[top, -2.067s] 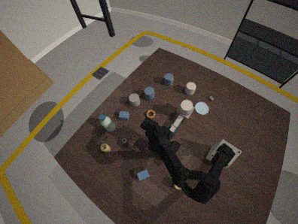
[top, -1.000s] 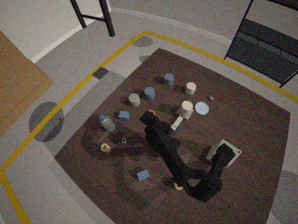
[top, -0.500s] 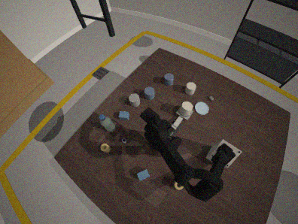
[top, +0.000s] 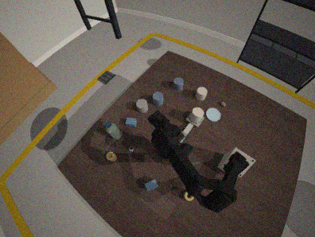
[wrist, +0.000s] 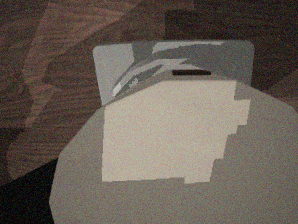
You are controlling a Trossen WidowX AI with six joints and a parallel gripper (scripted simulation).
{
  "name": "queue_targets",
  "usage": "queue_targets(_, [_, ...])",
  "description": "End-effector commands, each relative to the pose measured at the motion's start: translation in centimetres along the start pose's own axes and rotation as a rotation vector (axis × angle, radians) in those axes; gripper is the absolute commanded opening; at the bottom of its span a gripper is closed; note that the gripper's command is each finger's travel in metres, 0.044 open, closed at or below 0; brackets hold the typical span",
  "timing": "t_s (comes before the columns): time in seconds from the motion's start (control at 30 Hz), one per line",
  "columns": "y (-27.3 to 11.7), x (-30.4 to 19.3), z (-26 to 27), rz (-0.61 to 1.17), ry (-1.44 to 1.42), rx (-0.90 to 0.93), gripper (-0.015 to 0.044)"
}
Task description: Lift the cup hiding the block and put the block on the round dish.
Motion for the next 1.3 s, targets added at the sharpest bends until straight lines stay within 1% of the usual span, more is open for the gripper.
queue_targets(0.0, [-0.8, 0.1, -0.1, -0.004, -0.007, -0.011, 0.0])
queue_targets(1.03, [-4.8, 0.1, 0.6, -0.011, -0.007, -0.009, 0.0])
queue_targets(1.07, [-4.1, 0.0, 0.6, -0.014, 0.0, 0.002, 0.0])
queue_targets(1.27, [-4.1, 0.0, 0.6, -0.014, 0.0, 0.002, 0.0])
Point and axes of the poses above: the point midway between the two fingers, 35 mm back from their tips, its own y axis out along the fingers, its own z axis across the jaws, x = y × z, the point moved 9 cm from there along -y, back along the fingers, and after that the axes turned 9 degrees about y, right-handed, at the moved point
